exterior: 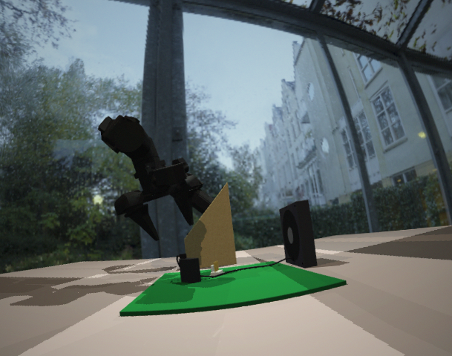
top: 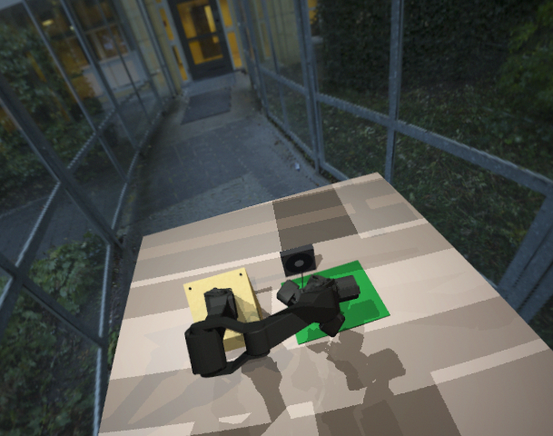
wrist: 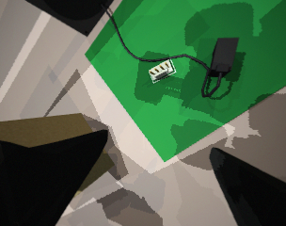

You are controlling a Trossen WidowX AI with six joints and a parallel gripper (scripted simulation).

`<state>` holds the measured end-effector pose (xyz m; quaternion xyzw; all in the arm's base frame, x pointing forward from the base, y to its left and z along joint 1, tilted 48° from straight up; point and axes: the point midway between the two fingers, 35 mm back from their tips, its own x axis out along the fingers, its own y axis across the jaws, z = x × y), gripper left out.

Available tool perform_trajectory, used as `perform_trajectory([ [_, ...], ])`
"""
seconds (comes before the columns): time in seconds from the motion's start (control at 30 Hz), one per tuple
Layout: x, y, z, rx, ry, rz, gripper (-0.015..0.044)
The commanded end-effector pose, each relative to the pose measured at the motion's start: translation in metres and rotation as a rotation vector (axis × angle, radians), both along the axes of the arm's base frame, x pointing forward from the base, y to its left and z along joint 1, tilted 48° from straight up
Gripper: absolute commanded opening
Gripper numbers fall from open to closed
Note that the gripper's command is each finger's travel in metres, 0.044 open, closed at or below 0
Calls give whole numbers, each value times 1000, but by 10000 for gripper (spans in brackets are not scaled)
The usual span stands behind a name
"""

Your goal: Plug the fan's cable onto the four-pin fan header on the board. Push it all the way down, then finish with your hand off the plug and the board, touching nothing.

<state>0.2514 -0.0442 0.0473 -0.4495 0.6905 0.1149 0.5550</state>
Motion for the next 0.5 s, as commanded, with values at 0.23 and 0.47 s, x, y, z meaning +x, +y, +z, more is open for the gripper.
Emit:
perform_trajectory([
  [0.23,12,9,23,-197,-100,-6,440],
  [0.47,19,17,37,-296,-175,4,440],
])
